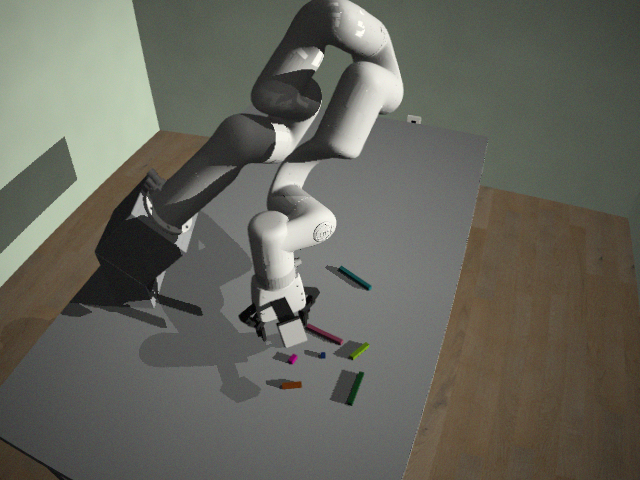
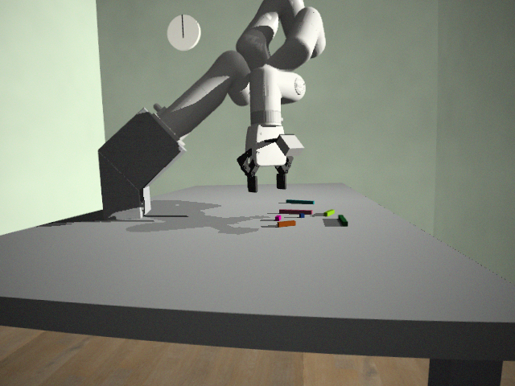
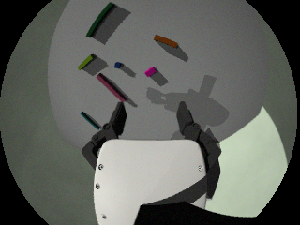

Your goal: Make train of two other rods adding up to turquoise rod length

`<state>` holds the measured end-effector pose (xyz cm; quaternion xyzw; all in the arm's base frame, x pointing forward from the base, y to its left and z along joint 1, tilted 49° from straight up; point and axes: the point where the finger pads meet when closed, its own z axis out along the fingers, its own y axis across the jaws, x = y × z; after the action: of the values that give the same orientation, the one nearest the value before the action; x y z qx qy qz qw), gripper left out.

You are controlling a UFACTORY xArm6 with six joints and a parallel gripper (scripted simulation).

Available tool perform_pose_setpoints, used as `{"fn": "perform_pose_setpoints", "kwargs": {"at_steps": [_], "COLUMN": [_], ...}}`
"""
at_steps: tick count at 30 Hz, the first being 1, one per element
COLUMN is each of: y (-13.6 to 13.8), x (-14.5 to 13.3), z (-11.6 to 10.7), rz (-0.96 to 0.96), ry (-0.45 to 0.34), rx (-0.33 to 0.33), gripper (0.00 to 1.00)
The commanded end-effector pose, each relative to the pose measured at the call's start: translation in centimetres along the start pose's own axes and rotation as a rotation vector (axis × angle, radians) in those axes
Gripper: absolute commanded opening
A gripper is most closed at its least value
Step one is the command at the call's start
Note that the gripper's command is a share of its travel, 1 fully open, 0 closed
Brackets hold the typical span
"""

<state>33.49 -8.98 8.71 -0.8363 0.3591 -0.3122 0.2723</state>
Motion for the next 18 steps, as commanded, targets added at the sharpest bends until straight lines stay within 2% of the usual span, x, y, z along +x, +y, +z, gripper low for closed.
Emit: {"fn": "perform_pose_setpoints", "kwargs": {"at_steps": [1, 6, 14, 15, 18], "y": [0.0, 0.6, 1.1, 1.3, 1.5], "x": [0.1, 0.7, 1.2, 1.5, 1.7], "z": [0.0, 0.0, 0.0, 0.0, 0.0], "rz": [-0.008, -0.186, -0.322, -0.395, -0.458], "ry": [0.001, 0.001, 0.001, 0.001, 0.001], "rx": [0.000, -0.001, -0.001, -0.002, -0.002], "gripper": [1.00, 1.00, 1.00, 1.00, 1.00]}}
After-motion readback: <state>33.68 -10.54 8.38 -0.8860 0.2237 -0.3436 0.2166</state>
